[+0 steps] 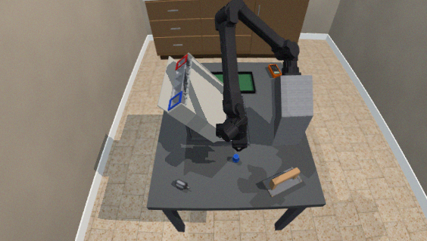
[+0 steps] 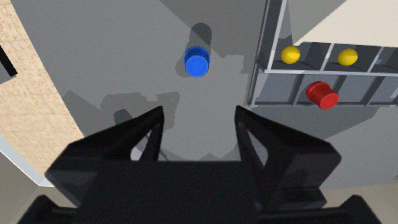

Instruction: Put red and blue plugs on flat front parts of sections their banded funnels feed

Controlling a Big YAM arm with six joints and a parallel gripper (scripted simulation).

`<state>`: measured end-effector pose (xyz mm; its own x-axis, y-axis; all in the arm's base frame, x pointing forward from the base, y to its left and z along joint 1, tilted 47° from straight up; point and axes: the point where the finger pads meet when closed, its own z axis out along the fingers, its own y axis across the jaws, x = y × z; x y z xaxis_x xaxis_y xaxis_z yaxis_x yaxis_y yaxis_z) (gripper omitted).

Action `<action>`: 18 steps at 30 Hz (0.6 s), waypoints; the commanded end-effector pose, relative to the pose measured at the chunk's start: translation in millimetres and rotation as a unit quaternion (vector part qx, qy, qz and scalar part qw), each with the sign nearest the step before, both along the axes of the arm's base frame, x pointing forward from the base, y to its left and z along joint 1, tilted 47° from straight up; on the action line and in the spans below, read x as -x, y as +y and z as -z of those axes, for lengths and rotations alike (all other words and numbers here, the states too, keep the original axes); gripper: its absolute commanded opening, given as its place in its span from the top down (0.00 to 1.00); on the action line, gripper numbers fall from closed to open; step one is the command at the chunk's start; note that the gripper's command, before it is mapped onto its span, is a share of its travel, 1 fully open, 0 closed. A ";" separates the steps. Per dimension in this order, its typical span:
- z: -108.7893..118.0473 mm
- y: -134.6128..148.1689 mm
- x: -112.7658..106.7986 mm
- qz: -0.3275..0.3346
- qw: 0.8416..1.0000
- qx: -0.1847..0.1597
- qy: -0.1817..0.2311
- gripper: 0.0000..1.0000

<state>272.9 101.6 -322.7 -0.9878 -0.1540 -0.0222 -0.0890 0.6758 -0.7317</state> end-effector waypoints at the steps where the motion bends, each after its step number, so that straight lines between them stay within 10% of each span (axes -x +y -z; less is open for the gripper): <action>1: 8.9 10.1 -7.7 -0.012 1.000 -0.006 -0.006 0.37; 18: 51.9 -42.0 -31.0 -0.001 1.000 -0.012 -0.017 0.37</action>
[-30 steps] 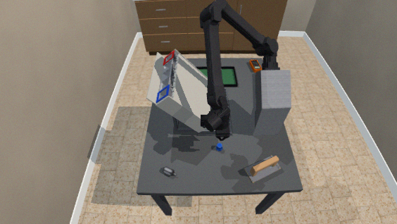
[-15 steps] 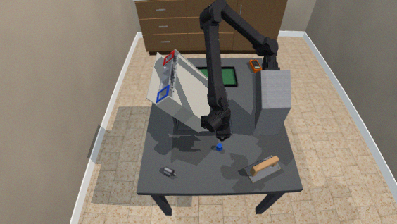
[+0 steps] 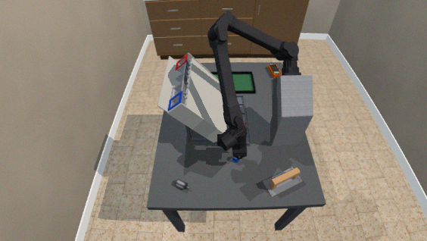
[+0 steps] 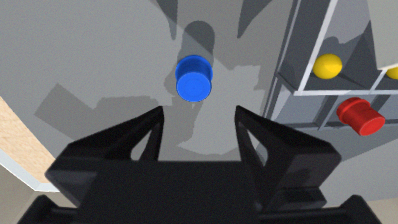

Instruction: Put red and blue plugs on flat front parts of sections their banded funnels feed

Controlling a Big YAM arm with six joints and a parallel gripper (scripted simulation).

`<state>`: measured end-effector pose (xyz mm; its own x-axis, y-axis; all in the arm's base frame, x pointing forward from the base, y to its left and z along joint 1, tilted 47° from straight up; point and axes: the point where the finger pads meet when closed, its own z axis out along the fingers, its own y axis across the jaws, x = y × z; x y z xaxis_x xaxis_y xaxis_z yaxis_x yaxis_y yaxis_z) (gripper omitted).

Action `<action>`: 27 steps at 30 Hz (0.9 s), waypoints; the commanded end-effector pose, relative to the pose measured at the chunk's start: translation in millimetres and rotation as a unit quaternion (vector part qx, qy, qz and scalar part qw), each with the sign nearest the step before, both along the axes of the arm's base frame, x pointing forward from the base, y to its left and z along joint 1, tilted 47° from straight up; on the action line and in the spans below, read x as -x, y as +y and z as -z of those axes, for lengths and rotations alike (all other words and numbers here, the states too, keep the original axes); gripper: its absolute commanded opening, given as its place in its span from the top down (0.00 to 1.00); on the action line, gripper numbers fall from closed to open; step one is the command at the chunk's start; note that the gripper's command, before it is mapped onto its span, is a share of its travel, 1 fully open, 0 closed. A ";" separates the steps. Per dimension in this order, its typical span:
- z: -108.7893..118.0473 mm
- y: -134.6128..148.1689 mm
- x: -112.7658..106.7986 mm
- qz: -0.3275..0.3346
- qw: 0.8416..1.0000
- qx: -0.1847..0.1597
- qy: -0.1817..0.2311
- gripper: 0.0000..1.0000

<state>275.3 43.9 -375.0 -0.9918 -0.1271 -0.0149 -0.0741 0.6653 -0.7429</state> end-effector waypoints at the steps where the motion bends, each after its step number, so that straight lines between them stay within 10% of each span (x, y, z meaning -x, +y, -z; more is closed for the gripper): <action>1: 3.7 11.9 -25.6 -0.016 1.000 -0.018 -0.016 0.37; 27: 7.3 5.8 -17.8 -0.020 1.000 -0.014 -0.009 0.37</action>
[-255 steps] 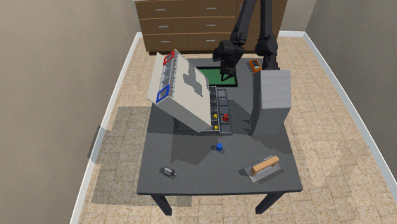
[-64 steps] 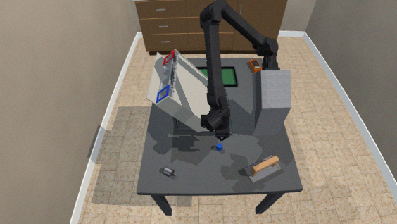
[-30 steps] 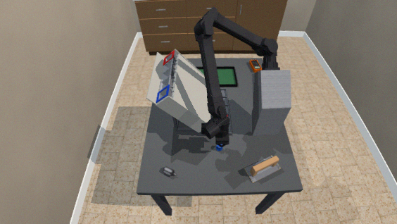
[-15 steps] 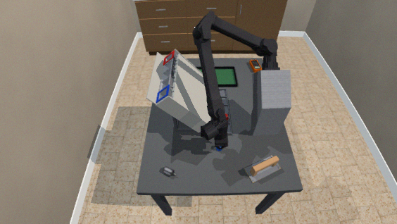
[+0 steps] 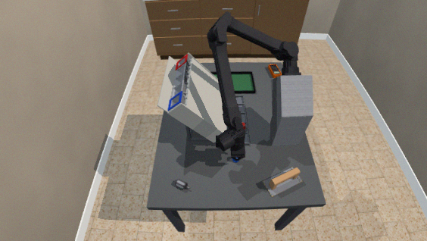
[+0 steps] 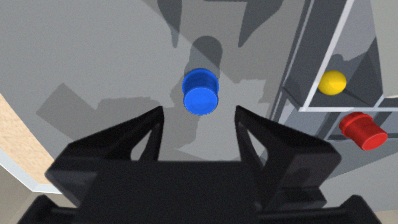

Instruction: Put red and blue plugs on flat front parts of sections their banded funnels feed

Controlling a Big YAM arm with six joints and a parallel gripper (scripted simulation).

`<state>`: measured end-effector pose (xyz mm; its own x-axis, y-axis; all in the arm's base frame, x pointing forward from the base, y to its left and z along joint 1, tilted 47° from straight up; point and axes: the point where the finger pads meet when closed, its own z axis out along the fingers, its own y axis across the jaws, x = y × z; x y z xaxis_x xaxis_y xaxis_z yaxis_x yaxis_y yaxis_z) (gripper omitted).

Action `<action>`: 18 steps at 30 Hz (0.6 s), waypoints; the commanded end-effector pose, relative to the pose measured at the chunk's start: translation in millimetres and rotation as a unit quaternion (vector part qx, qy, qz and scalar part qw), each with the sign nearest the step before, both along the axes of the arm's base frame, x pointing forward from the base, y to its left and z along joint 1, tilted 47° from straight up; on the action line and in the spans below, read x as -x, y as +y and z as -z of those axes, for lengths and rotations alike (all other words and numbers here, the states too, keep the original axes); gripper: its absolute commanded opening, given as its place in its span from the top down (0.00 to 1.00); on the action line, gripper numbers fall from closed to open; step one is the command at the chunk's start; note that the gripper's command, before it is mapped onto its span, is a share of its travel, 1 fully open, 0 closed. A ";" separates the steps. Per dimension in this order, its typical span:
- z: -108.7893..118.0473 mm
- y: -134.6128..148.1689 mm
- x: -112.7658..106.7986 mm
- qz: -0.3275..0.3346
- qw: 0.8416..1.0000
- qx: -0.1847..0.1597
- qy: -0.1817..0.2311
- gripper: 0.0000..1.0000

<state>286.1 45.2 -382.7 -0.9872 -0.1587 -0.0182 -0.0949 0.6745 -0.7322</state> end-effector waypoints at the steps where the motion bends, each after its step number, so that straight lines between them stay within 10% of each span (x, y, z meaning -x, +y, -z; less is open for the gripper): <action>1: -0.3 4.4 -6.9 -0.004 1.000 -0.006 -0.009 0.37; 18: 3.3 -5.6 -4.7 0.003 1.000 -0.003 -0.003 0.37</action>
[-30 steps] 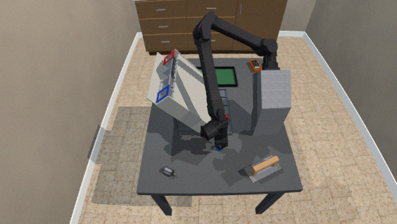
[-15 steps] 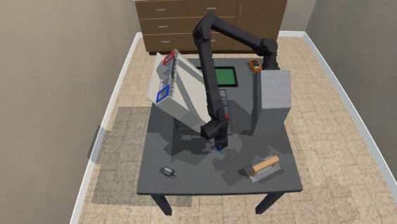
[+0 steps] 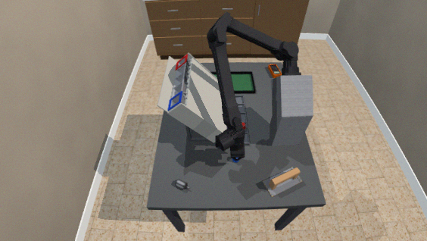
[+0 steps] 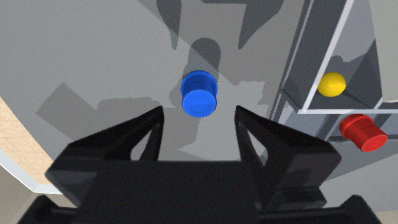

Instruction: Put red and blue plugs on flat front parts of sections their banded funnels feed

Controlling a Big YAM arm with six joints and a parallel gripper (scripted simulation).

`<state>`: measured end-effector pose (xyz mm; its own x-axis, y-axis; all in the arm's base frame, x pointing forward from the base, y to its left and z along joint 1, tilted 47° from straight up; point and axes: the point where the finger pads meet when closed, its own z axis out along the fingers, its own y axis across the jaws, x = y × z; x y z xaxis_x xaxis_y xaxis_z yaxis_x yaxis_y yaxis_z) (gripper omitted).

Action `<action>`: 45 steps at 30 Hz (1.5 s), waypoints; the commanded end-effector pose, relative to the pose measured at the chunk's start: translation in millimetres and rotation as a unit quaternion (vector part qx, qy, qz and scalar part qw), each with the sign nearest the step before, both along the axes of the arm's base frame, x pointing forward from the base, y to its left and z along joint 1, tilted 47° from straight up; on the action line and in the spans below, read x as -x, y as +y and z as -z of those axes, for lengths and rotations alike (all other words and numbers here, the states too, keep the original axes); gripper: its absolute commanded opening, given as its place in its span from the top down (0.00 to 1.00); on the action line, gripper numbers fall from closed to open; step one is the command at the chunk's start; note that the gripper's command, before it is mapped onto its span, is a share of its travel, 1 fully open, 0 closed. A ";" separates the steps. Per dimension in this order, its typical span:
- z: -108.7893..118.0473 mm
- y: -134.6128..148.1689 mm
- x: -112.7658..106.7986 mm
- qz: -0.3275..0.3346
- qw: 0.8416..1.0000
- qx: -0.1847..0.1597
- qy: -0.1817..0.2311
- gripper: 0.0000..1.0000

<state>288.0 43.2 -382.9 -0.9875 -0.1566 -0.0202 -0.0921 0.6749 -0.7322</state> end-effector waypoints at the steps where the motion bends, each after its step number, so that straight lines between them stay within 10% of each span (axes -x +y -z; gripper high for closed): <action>1: 3.4 -3.0 -2.5 0.000 1.000 -0.003 -0.002 0.37; 45: 12.6 -8.9 -5.6 0.001 1.000 -0.003 -0.004 0.37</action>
